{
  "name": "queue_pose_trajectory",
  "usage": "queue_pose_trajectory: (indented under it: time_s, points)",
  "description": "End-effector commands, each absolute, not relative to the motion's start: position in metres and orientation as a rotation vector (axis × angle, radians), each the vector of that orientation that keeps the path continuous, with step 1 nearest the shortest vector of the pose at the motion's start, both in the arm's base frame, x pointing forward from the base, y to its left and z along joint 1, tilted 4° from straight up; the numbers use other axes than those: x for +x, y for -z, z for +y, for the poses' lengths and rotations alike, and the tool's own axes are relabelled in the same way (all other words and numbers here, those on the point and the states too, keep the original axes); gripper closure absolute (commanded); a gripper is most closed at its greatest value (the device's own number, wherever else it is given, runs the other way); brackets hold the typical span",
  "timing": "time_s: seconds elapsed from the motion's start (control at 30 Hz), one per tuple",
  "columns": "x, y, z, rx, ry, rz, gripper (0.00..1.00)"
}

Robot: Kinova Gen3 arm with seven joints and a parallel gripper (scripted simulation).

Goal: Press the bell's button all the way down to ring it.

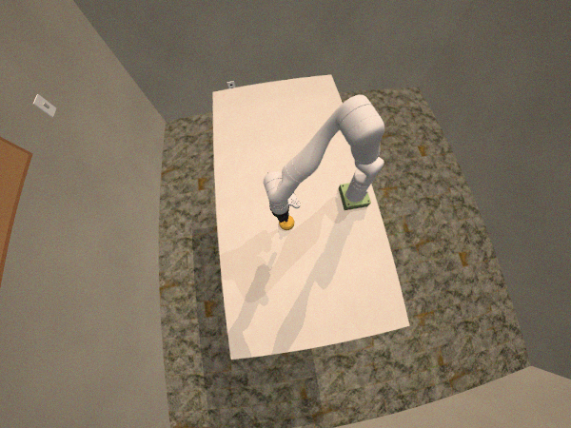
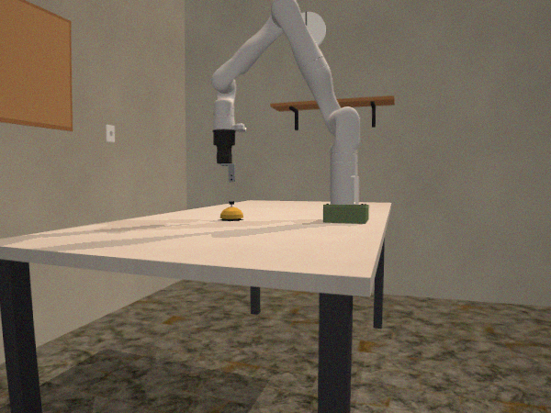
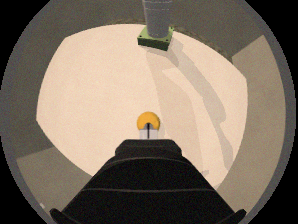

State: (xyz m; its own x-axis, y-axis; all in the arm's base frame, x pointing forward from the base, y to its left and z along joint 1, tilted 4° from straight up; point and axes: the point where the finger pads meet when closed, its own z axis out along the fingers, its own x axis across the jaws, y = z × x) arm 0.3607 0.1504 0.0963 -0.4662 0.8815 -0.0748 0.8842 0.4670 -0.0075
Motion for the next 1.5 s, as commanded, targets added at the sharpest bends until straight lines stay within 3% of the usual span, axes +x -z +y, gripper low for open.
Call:
queue_pose_trajectory:
  time_s: [0.0,1.47]
  points:
    - [0.361,-0.097,0.151,1.590,0.067,2.638,0.83]
    - [0.362,-0.079,0.150,1.590,0.068,2.638,0.83]
